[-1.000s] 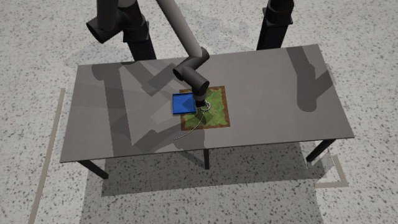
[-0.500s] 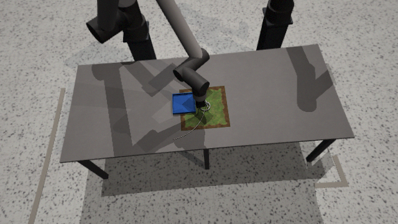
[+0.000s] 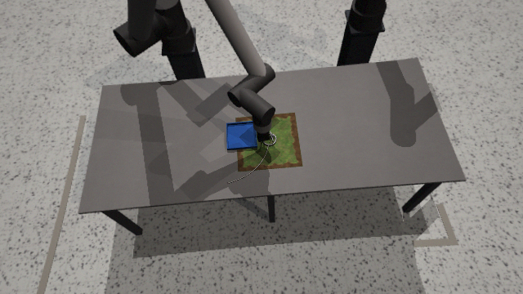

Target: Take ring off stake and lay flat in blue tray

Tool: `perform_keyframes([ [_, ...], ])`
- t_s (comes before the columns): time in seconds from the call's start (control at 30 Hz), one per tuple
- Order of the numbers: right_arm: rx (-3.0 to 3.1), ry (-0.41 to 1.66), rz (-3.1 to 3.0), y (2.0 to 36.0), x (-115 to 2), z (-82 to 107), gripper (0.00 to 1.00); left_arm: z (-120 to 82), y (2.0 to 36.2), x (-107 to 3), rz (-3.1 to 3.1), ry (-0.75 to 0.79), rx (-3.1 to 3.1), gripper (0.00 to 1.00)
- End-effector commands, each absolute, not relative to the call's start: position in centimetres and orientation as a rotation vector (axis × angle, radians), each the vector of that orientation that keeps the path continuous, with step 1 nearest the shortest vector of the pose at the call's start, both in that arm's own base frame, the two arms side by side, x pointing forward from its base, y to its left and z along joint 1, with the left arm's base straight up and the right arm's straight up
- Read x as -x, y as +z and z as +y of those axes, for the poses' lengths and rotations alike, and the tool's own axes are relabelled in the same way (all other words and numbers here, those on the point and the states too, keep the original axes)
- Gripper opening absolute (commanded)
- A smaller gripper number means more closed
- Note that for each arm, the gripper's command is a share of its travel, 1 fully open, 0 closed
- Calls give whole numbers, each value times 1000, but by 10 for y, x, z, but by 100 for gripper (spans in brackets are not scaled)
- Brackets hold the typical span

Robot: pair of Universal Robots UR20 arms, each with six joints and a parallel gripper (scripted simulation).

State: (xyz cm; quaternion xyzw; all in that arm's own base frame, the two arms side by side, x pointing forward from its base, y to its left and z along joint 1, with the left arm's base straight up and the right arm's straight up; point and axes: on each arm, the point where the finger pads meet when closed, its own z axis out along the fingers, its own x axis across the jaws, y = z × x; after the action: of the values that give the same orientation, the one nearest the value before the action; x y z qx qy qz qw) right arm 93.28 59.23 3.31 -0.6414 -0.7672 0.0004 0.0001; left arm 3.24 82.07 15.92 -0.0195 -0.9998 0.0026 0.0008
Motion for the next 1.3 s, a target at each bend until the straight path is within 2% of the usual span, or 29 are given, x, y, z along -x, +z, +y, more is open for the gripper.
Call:
perform_keyframes([
  [0.0, 2013, -2, -2412, 34, -933, 592, 33, 824, 162, -32, -3141, 0, 62, 100],
  [0.83, 2013, -2, -2412, 34, -933, 592, 33, 824, 162, -32, -3141, 0, 62, 100],
  [0.87, 2013, -2, -2412, 34, -933, 592, 56, 824, 162, -32, -3141, 0, 62, 100],
  [1.27, 2013, -2, -2412, 34, -933, 592, 56, 824, 162, -32, -3141, 0, 62, 100],
])
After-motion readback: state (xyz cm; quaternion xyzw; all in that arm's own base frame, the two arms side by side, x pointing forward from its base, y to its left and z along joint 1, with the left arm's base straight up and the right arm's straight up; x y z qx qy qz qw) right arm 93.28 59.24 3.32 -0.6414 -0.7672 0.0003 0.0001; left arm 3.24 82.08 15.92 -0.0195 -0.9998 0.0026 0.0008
